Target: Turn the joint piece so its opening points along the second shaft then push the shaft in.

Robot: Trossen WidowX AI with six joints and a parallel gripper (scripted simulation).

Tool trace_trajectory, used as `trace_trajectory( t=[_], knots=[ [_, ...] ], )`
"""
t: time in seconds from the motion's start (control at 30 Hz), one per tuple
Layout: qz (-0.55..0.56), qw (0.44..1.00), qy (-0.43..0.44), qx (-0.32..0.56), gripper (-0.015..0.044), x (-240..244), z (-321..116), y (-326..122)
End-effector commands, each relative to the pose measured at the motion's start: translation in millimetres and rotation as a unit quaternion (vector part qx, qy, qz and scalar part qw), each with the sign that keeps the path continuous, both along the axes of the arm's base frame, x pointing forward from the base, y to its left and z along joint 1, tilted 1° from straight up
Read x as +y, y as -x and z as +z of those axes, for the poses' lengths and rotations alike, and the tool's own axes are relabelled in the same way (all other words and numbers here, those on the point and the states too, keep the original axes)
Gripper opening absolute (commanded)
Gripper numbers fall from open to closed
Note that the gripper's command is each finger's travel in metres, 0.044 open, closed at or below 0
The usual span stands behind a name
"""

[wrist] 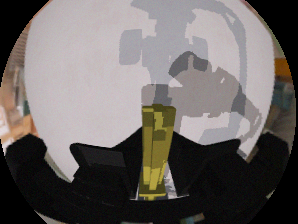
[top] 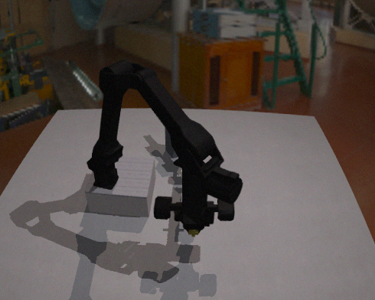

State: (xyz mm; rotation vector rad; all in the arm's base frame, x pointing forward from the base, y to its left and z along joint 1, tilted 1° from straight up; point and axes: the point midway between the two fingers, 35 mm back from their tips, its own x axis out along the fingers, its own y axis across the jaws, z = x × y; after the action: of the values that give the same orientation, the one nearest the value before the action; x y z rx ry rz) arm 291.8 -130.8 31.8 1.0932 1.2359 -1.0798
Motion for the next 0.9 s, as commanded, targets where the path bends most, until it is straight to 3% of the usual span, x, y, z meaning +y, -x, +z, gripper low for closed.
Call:
trace_trajectory(
  t=[0.0,0.87],
  knots=[
    [0.000,1.000,0.000,-0.001,0.0000,8.4,-0.7,1.1],
    [0.000,1.000,-0.002,-0.001,0.0000,46.6,-1.9,6.9]
  ],
)
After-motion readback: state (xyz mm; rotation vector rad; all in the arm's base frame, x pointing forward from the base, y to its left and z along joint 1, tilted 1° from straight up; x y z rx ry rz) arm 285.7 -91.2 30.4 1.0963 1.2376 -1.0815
